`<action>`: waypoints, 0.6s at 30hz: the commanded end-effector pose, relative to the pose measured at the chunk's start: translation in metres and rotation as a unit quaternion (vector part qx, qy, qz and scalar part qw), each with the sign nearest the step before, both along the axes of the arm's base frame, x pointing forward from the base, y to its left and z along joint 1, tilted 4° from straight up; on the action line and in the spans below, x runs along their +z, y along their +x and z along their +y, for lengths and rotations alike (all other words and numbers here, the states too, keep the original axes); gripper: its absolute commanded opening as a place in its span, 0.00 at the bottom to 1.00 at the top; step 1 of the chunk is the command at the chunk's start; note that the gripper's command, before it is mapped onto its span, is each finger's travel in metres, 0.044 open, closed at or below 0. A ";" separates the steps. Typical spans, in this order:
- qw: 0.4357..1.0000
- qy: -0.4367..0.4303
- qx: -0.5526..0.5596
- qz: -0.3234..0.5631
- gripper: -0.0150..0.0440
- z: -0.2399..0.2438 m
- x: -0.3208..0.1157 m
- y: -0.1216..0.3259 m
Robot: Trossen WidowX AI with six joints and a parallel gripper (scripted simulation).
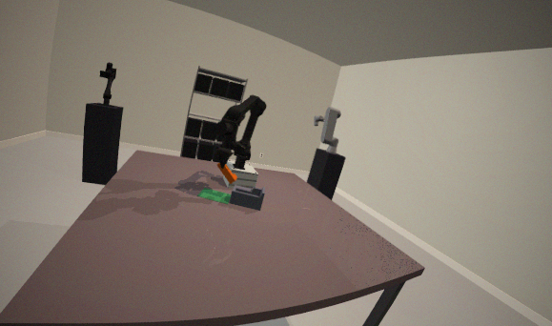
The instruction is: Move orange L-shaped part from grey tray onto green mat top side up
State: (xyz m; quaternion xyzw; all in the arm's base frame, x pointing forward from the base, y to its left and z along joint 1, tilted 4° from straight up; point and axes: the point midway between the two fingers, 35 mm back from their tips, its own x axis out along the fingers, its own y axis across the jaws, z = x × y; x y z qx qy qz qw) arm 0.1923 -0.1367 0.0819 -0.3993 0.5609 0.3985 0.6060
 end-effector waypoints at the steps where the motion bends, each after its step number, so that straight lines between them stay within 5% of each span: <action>1: 1.000 0.002 0.001 -0.001 0.25 -0.015 -0.001 -0.008; 18: 1.000 0.001 0.001 -0.001 0.25 -0.029 -0.013 -0.017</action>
